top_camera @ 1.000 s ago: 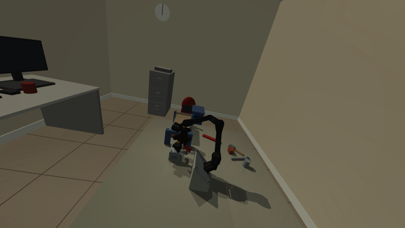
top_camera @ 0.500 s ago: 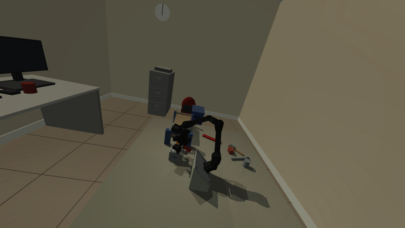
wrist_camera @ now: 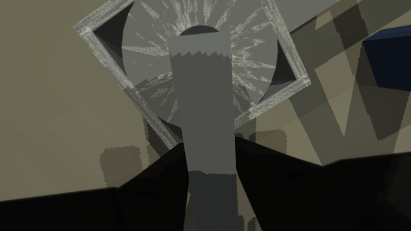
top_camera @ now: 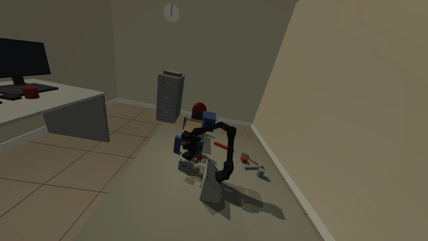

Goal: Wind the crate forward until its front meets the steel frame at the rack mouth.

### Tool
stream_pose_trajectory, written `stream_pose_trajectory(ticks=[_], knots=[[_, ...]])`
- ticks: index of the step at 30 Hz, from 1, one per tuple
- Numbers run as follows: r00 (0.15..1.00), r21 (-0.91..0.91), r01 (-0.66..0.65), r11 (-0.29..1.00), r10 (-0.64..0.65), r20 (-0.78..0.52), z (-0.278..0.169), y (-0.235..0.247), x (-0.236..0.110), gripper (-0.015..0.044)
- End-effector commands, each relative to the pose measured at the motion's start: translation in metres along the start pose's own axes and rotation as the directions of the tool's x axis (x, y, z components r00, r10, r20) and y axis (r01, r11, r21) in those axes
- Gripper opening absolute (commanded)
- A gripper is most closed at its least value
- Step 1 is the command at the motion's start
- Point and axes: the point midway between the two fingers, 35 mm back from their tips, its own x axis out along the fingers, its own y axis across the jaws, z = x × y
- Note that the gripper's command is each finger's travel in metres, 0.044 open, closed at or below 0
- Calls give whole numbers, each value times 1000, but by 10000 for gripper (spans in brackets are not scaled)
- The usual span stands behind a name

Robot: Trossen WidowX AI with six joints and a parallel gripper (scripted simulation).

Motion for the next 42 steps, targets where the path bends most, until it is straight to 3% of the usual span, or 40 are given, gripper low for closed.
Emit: stream_pose_trajectory(ticks=[1, 6, 8, 25, 42], knots=[[1000, 1, 0, 1000, 0, 1, 0, 0, 0, 85], [1000, 1, 0, 1000, 0, 1, 0, 0, 0, 52], [1000, 1, 0, 1000, 0, 1, 0, 0, 0, 0], [996, 2, -26, 1000, 26, -84, 5, -2, -5, 0], [997, 2, -20, 1000, 20, -74, 5, -2, -4, 0]])
